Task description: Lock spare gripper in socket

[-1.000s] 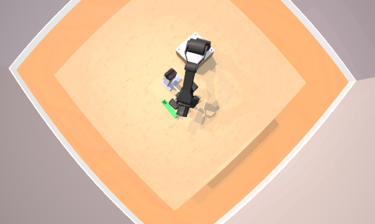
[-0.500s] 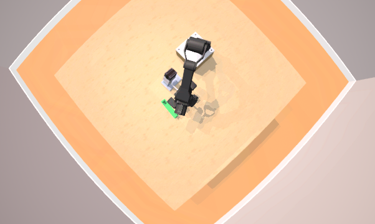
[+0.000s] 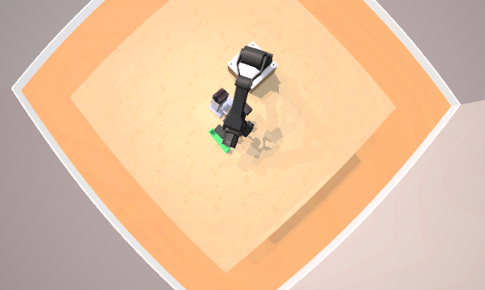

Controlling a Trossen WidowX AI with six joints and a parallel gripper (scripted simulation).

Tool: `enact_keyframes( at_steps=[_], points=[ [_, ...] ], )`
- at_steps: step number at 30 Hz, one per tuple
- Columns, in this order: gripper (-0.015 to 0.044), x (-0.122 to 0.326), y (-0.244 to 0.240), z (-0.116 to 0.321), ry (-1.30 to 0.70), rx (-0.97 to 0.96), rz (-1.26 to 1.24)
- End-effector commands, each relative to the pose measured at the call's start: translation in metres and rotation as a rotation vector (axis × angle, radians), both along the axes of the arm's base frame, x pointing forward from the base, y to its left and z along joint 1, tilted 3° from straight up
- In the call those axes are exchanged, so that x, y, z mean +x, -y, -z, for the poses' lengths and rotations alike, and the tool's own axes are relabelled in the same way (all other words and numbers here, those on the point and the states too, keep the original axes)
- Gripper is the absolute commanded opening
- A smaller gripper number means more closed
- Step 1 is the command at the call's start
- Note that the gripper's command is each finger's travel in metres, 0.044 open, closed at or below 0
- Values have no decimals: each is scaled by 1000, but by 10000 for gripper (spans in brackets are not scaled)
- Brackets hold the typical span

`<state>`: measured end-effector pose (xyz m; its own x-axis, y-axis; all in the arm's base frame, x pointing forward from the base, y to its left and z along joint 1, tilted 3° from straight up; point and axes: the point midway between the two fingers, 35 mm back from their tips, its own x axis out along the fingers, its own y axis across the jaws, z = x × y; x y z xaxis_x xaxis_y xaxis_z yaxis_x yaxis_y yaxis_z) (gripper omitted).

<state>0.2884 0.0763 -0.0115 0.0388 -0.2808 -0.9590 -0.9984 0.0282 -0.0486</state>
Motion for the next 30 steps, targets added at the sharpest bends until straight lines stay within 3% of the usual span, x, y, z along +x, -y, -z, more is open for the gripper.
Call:
enact_keyframes(
  at_steps=[1, 30],
  points=[
    [0, 0, 3, -1, 1, 2, -4],
    [0, 0, 26, -1, -11, 3, -4]
  ],
)
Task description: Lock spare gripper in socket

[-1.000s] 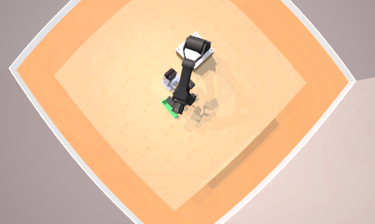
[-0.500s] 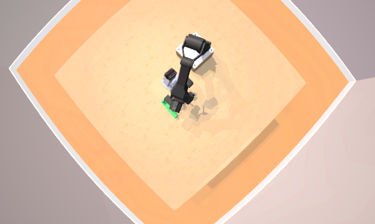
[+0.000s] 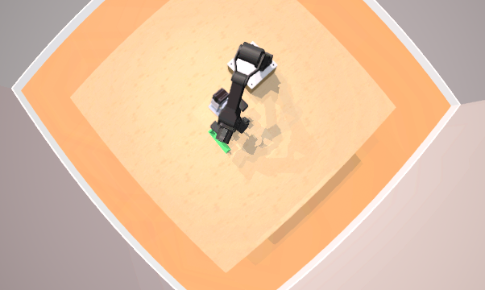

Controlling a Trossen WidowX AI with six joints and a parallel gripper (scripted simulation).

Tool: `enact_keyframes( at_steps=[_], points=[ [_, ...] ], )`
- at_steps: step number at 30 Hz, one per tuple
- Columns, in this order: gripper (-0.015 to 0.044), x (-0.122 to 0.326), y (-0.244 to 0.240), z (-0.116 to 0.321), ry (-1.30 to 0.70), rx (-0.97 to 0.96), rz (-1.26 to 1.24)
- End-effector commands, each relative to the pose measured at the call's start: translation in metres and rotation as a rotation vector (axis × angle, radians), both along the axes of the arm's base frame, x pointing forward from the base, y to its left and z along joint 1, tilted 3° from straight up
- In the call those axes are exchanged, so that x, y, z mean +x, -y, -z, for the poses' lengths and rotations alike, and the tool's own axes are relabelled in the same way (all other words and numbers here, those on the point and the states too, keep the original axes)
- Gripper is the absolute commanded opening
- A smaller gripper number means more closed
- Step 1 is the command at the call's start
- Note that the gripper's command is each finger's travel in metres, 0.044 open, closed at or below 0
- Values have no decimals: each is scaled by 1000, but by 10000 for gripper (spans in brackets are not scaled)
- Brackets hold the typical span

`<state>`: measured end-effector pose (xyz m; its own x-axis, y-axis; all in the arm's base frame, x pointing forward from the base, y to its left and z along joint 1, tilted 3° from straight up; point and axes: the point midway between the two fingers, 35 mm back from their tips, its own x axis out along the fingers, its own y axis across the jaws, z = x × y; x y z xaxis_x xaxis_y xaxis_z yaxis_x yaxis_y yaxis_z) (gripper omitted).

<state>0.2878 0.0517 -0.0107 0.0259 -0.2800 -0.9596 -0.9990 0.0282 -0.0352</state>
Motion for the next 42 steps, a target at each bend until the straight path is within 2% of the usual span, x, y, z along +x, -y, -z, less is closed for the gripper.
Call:
enact_keyframes(
  at_steps=[1, 24, 32, 42],
  points=[
    [0, 0, 2, -1, 2, 2, -4],
    [0, 0, 18, -1, -7, 3, -5],
    [200, -1, 18, -1, -9, 2, 0],
    [200, -2, 8, -11, -14, 1, -2]
  ],
)
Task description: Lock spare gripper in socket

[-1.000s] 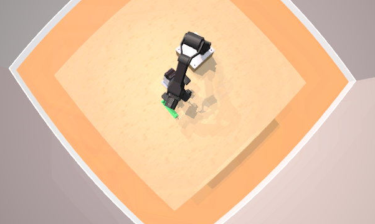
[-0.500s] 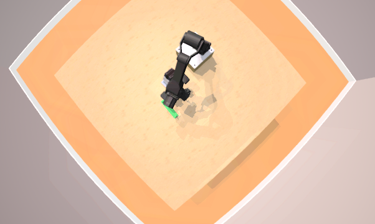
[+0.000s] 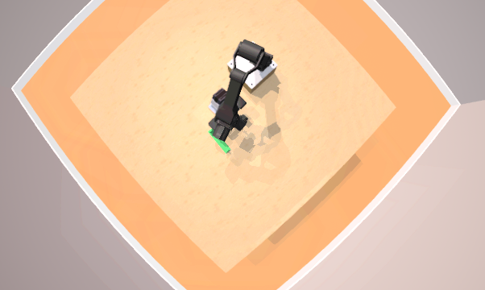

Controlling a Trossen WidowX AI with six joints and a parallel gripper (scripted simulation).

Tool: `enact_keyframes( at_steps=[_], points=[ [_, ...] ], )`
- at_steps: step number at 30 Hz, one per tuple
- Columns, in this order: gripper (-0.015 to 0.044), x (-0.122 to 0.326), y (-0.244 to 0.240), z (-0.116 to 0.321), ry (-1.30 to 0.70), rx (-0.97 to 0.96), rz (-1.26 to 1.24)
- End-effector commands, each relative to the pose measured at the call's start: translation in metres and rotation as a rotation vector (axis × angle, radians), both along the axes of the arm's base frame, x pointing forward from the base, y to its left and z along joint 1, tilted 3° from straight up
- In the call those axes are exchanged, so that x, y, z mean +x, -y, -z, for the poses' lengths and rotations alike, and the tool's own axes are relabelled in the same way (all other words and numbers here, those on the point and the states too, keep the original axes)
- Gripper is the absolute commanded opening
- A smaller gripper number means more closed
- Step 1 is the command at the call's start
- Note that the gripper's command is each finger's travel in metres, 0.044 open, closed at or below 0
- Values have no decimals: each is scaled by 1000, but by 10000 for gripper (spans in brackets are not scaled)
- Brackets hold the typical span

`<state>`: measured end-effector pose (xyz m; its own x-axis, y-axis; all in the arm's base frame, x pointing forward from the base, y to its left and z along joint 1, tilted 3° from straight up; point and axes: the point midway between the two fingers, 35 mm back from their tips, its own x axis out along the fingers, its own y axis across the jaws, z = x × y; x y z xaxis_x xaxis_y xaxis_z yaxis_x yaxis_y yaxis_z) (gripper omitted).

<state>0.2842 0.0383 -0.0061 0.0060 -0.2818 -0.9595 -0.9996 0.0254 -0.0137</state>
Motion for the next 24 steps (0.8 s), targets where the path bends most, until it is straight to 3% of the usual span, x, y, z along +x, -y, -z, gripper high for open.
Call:
enact_keyframes(
  at_steps=[1, 24],
  points=[
    [200, 1, -7, -8, 4, 2, 0],
    [200, -8, -45, -48, -30, -20, -22]
  ],
)
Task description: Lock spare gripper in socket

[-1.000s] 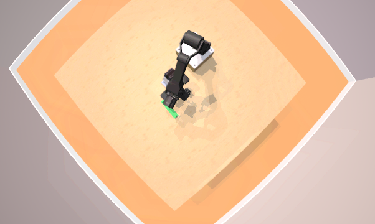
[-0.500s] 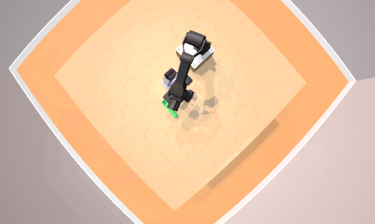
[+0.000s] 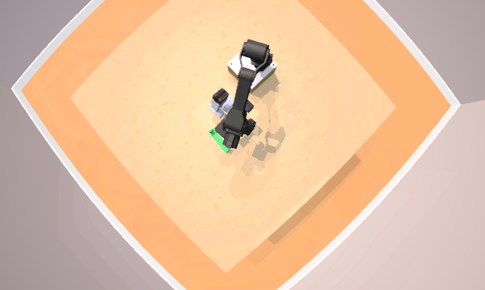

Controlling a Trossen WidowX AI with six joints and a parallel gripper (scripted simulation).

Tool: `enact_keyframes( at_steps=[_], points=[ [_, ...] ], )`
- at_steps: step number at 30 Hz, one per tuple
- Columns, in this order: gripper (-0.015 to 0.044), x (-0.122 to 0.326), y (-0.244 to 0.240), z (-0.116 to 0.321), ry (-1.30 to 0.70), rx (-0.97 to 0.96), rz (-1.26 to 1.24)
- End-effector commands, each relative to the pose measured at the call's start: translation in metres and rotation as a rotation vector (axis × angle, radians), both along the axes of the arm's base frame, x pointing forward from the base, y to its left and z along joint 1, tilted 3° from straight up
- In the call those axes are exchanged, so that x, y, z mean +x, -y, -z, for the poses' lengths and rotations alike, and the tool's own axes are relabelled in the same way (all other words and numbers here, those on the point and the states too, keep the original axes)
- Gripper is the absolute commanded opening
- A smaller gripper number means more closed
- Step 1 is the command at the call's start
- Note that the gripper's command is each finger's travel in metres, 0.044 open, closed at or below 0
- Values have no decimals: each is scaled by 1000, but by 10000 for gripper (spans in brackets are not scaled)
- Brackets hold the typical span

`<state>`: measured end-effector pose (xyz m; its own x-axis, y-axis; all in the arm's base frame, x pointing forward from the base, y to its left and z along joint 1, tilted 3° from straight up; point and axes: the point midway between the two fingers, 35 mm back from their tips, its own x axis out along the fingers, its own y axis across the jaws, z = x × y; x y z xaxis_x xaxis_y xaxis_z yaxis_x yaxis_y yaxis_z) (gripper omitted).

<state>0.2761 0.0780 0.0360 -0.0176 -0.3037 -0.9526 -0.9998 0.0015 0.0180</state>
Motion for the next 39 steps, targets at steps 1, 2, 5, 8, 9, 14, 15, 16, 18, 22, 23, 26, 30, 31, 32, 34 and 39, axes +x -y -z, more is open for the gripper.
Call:
enact_keyframes(
  at_steps=[1, 2, 5, 8, 9, 14, 15, 16, 18, 22, 23, 26, 30, 31, 32, 34, 39],
  points=[
    [200, 0, -7, -8, 1, 2, 1],
    [200, 0, -8, -10, 0, 1, 0],
    [200, -1, -13, -16, -2, -2, -3],
    [200, -2, -18, -21, -4, -4, -6],
    [200, -2, -20, -23, -5, -5, -7],
    [226, -3, -22, -26, -8, -10, -13],
    [253, -3, -22, -26, -8, -10, -13],
    [279, -3, -22, -26, -8, -10, -13],
    [331, -3, -22, -26, -8, -10, -13],
    [436, -3, -22, -26, -8, -10, -13],
    [440, -3, -22, -26, -8, -10, -13],
    [440, -3, -22, -26, -8, -10, -13],
    [440, -3, -22, -26, -8, -10, -13],
    [440, -3, -22, -26, -8, -10, -13],
    [440, -3, -22, -26, -8, -10, -13],
    [440, -3, -22, -26, -8, -10, -13],
    [440, -3, -22, -26, -8, -10, -13]
  ],
)
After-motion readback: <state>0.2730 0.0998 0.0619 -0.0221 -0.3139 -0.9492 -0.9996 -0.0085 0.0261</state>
